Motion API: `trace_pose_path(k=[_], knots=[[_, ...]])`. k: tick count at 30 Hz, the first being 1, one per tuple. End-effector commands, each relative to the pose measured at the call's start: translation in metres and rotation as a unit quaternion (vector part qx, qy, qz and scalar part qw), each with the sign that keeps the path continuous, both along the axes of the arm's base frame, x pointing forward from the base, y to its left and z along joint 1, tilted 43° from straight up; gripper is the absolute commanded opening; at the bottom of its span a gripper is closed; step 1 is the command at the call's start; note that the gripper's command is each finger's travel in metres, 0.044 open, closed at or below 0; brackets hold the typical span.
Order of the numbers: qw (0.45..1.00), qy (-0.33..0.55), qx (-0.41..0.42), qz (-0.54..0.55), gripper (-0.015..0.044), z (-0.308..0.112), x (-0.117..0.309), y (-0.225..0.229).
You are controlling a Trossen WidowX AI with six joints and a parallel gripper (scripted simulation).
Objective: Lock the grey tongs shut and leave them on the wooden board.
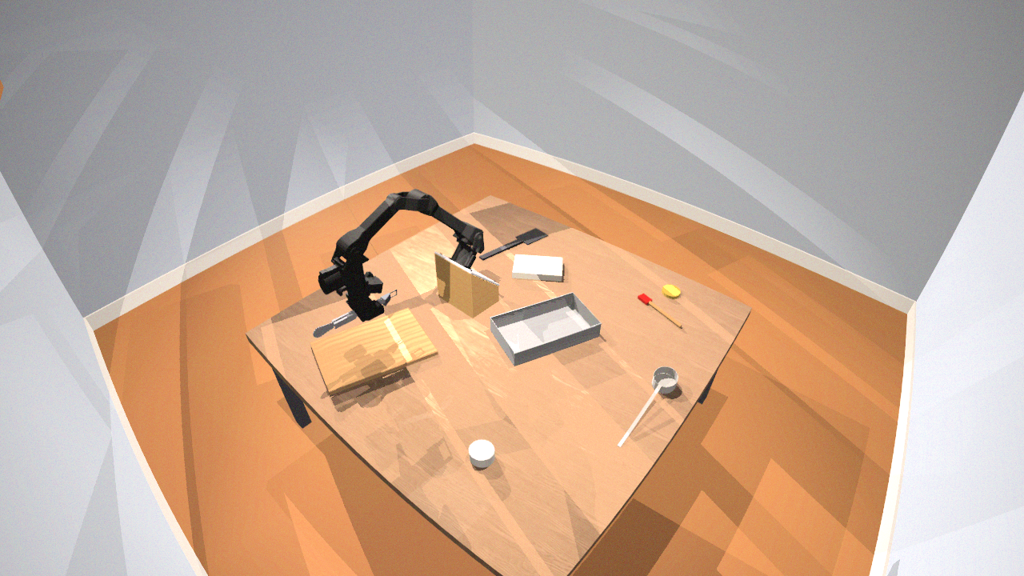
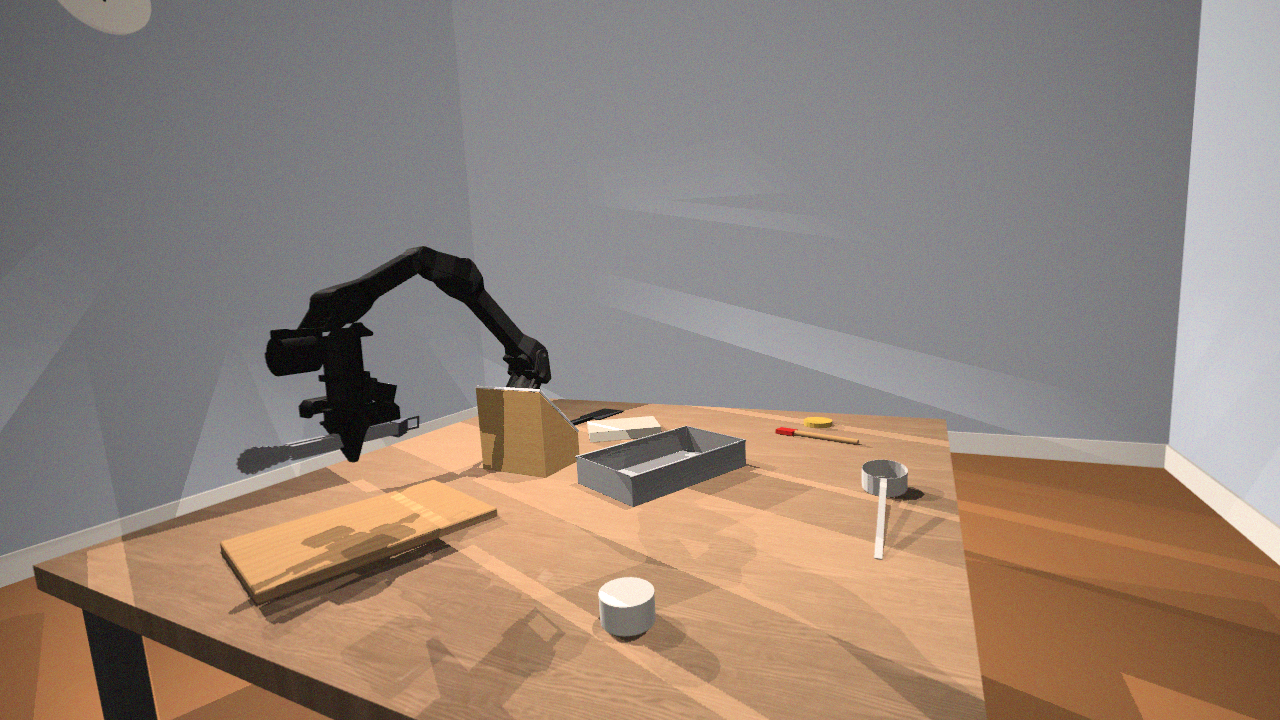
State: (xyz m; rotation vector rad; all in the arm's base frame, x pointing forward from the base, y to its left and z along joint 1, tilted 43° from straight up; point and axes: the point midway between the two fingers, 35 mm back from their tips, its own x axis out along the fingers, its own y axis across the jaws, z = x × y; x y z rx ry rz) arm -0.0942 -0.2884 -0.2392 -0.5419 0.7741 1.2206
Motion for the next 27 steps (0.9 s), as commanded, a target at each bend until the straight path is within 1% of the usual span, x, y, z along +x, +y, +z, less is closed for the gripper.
trace_pose_path(k=[1, 27], knots=[[1.0, -0.001, -0.002, -0.001, -0.015, -0.007, 0.002, 0.005], [1.0, 0.002, -0.013, -0.002, -0.015, -0.038, 0.009, 0.034]])
